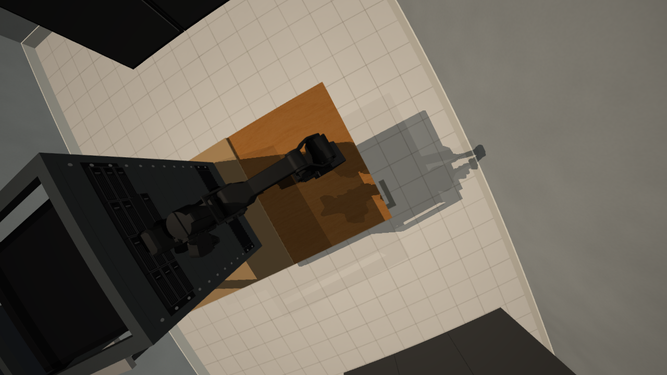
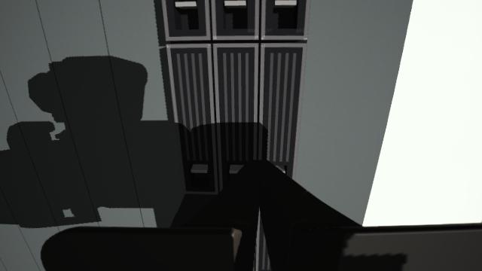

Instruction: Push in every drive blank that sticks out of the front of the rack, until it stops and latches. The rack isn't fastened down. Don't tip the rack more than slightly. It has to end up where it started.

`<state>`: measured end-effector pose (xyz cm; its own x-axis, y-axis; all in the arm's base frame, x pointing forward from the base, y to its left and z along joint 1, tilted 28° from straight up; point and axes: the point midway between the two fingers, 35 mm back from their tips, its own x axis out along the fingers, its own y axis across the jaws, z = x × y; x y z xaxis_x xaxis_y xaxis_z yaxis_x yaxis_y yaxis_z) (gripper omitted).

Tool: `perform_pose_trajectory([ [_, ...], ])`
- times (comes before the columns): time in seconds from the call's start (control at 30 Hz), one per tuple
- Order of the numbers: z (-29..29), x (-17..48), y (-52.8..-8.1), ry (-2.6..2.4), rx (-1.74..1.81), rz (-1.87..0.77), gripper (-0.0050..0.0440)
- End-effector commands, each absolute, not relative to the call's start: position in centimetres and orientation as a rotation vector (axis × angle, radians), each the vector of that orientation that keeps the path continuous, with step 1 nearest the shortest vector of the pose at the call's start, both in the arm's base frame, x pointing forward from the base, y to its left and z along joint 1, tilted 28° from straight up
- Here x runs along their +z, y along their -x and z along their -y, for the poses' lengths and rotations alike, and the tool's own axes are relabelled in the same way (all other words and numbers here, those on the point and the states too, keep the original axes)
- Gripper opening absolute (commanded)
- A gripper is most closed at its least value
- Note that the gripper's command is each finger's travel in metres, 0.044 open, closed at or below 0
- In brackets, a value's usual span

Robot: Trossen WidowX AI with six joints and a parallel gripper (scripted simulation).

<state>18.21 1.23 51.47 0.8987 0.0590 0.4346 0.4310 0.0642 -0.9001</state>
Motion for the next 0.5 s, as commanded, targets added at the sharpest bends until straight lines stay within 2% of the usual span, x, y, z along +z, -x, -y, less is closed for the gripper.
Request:
perform_pose_trajectory([
  [0.0,-0.86,52.65,-16.96,1.482,-0.316,0.44,-0.005],
  [0.47,-0.42,52.8,-16.87,1.482,-0.316,0.44,-0.005],
])
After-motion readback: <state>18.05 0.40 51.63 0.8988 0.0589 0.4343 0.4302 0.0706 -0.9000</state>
